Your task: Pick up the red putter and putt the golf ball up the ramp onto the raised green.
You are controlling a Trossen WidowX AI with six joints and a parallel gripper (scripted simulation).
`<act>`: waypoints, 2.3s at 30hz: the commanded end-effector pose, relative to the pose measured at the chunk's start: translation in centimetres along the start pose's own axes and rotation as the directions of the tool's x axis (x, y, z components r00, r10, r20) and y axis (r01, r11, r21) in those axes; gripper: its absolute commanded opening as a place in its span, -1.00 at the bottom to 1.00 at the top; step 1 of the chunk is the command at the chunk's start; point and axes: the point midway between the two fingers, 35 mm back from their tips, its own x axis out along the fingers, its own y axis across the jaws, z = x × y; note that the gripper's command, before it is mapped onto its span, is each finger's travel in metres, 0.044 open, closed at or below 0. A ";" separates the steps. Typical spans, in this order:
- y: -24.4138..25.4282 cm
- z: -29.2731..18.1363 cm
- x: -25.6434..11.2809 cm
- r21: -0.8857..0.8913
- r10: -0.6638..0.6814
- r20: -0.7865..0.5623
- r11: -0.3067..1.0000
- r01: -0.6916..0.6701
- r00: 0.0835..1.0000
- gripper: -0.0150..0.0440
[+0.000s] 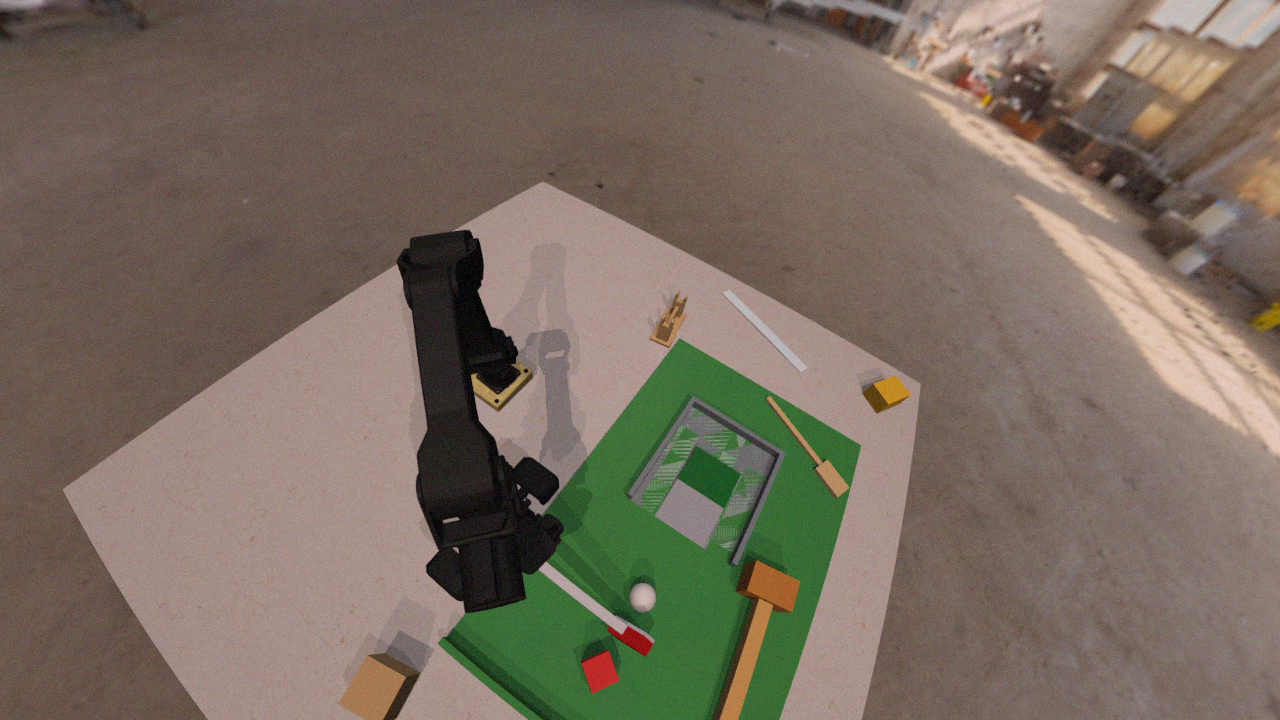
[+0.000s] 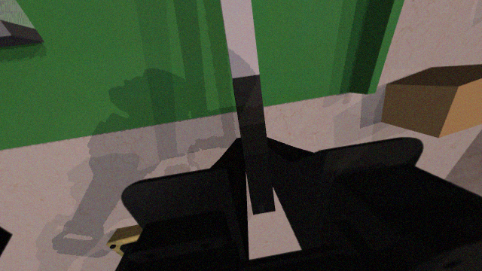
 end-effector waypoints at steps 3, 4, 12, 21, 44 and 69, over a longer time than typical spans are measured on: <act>0.0 0.0 -0.1 0.000 0.000 0.001 1.000 0.000 1.000 -0.49; 0.0 0.0 -0.1 0.000 0.000 0.001 1.000 0.000 1.000 -0.49; -1.1 0.1 0.2 -0.004 -0.005 0.003 1.000 0.006 1.000 -0.49; -0.8 -0.1 0.3 -0.004 0.003 -0.003 1.000 -0.004 1.000 -0.49; 10.7 0.1 -2.2 -0.004 0.005 0.004 1.000 -0.005 1.000 -0.49; 10.8 -0.1 -4.9 -0.009 0.012 -0.007 1.000 -0.012 1.000 -0.49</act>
